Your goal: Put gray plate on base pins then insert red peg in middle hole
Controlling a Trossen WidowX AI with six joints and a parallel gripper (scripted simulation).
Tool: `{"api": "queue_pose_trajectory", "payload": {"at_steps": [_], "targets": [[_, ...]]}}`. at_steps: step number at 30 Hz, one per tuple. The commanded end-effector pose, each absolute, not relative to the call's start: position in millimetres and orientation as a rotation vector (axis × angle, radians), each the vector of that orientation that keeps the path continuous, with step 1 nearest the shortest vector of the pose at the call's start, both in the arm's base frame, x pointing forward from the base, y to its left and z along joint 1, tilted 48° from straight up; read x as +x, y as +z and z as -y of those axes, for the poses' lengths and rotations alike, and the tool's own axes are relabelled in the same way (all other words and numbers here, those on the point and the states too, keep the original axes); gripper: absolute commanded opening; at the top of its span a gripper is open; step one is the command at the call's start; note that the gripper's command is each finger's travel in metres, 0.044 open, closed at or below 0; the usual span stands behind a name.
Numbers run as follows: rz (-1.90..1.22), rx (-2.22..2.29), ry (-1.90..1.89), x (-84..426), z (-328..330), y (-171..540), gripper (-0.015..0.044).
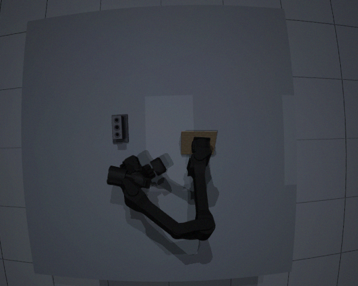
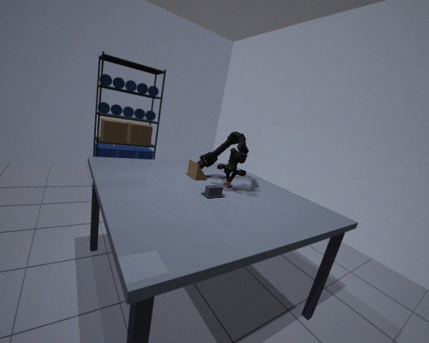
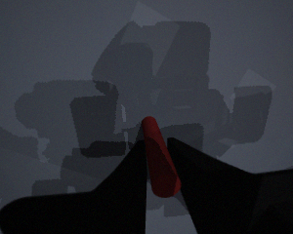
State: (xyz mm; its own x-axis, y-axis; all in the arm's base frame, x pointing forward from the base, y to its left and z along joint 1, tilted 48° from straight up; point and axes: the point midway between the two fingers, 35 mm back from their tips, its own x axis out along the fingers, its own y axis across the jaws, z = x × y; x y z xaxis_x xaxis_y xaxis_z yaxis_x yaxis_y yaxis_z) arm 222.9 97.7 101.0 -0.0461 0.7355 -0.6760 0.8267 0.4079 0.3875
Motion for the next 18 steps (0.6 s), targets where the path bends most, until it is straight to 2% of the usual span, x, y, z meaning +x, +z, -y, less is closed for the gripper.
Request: {"api": "queue_pose_trajectory", "payload": {"at_steps": [1,5,18], "targets": [[-1.801,1.356,-0.133,222.9,-98.1,101.2,0.0026],[-1.801,1.356,-0.133,222.9,-98.1,101.2,0.0],[-1.782,1.373,-0.158,228.2,-77.7,117.6,0.0]]}}
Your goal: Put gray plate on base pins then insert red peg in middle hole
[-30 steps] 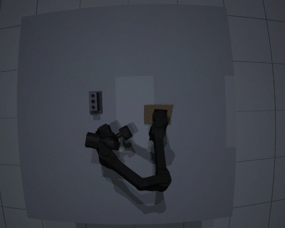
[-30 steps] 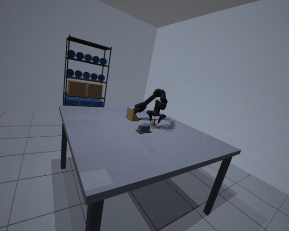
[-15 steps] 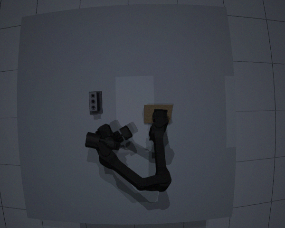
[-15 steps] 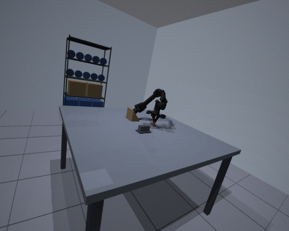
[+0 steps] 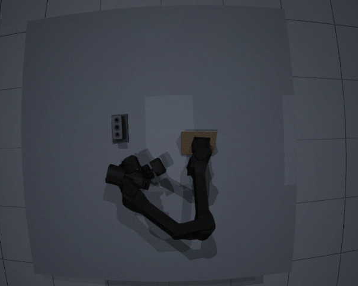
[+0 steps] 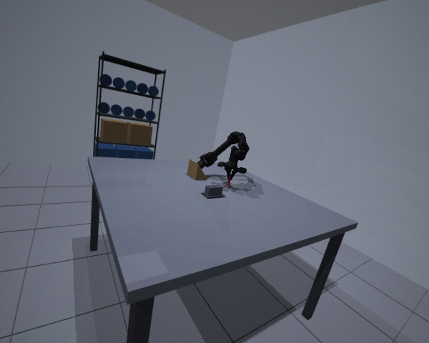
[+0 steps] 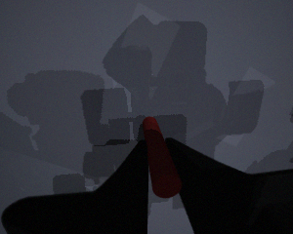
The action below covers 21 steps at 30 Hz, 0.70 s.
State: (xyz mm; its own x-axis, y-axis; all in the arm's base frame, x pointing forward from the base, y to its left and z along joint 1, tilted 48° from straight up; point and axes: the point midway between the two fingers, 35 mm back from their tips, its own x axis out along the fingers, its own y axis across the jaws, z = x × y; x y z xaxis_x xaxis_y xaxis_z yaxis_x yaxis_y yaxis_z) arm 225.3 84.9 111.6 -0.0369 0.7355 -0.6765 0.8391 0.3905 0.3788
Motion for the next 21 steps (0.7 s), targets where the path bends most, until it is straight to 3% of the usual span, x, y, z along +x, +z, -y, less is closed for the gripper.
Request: {"api": "queue_pose_trajectory", "payload": {"at_steps": [1,21], "targets": [[-1.781,1.375,-0.161,228.7,-75.2,119.6,0.0],[-1.767,1.406,-0.193,237.3,-40.6,144.7,0.0]]}}
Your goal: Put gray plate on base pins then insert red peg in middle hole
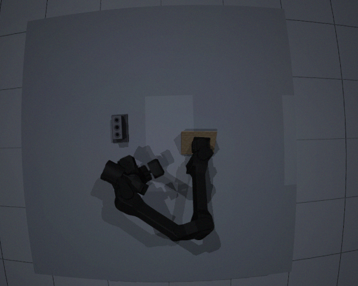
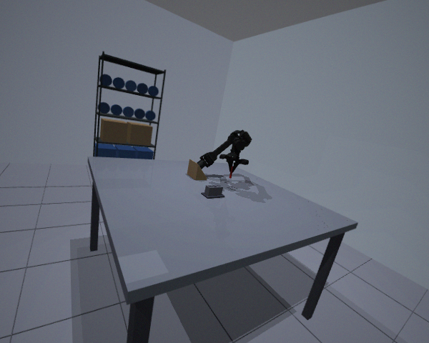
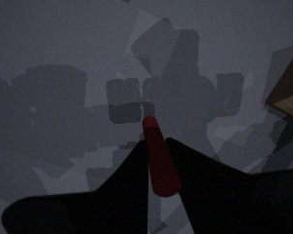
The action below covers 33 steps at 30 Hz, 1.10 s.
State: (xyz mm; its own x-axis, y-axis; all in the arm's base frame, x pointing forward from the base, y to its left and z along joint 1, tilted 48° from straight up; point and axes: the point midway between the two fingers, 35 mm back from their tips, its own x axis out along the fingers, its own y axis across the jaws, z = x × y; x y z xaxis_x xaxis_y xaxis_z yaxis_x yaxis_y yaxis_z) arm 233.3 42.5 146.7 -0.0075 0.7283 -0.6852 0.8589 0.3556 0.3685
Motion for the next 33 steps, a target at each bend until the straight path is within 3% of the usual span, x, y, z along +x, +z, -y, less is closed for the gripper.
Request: {"api": "queue_pose_trajectory", "payload": {"at_steps": [1,33], "targets": [[-1.767,1.405,-0.193,239.6,-39.1,143.9,0.0],[-1.774,1.378,-0.179,303.3,13.4,97.8,0.0]]}}
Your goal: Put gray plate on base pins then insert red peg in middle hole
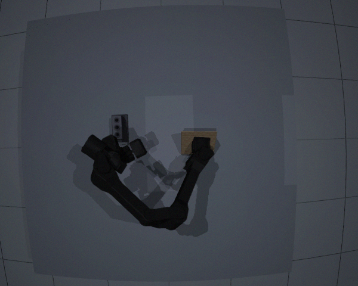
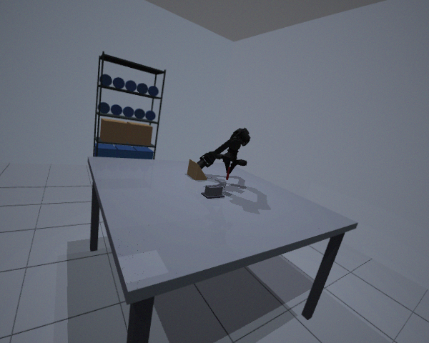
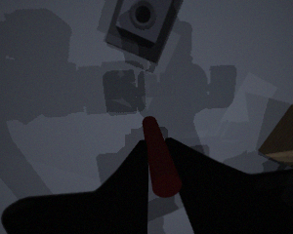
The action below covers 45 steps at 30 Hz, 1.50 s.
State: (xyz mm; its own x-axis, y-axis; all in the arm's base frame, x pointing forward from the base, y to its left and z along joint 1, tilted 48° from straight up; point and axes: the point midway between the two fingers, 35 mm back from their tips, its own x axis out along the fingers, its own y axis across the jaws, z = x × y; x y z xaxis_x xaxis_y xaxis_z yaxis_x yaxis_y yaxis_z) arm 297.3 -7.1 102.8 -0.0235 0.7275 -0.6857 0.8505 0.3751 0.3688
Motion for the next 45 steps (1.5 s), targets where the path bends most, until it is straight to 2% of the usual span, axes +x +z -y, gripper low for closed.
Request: {"api": "queue_pose_trajectory", "payload": {"at_steps": [1,45], "targets": [[-1.774,1.377,-0.179,305.0,15.1,95.8,0.0],[-1.792,1.348,-0.136,350.7,76.7,13.1,0.0]]}}
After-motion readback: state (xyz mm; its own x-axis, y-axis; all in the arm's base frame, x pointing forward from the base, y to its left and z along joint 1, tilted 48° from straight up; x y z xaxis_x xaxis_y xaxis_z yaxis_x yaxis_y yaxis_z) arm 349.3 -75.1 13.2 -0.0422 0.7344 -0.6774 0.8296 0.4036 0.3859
